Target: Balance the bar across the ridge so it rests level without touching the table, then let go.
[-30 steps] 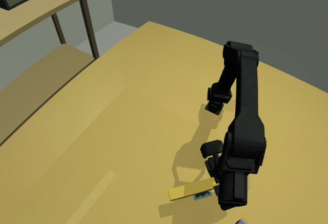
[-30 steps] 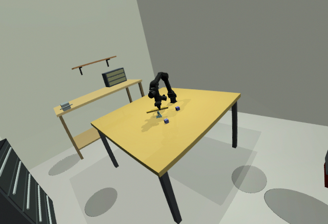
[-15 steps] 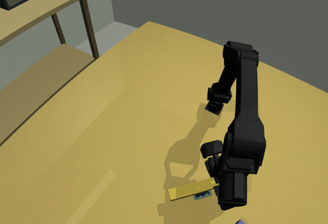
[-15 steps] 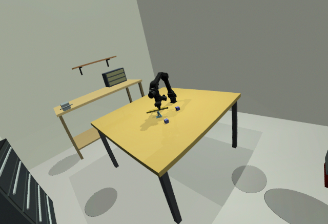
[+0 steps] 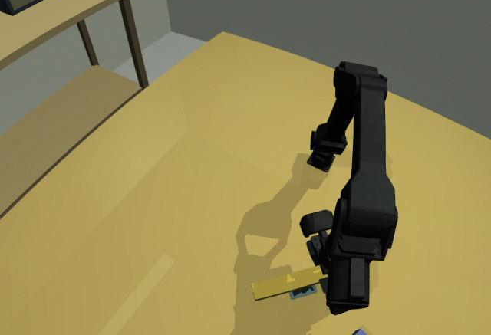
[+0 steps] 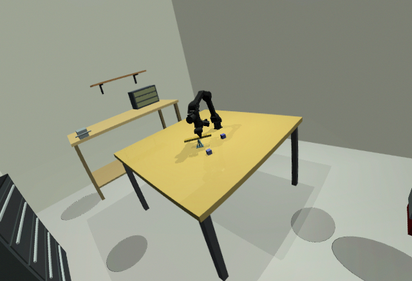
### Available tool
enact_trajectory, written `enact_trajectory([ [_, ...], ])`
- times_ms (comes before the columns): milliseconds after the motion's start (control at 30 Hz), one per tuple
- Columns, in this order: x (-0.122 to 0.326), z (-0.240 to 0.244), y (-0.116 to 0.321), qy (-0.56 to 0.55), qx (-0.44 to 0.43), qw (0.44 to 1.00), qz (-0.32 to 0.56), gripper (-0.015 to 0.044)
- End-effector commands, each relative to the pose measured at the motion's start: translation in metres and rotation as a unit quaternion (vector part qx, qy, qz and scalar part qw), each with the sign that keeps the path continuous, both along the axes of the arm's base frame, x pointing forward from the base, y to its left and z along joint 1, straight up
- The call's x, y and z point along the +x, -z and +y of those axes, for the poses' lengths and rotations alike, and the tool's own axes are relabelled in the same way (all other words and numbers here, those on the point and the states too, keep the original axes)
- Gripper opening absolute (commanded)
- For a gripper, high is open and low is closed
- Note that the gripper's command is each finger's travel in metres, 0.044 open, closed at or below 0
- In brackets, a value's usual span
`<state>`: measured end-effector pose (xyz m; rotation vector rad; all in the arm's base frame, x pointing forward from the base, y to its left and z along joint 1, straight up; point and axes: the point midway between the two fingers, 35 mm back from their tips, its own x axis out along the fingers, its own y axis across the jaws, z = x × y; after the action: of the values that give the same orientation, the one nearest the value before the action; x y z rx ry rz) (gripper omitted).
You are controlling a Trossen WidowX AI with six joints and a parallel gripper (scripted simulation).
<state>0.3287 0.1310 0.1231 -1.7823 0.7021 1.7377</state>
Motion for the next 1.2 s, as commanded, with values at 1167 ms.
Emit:
enact_trajectory([
  [1167, 0.0002, 0.0004, 0.0033, -0.002, 0.002, 1.000, 0.000, 0.0000],
])
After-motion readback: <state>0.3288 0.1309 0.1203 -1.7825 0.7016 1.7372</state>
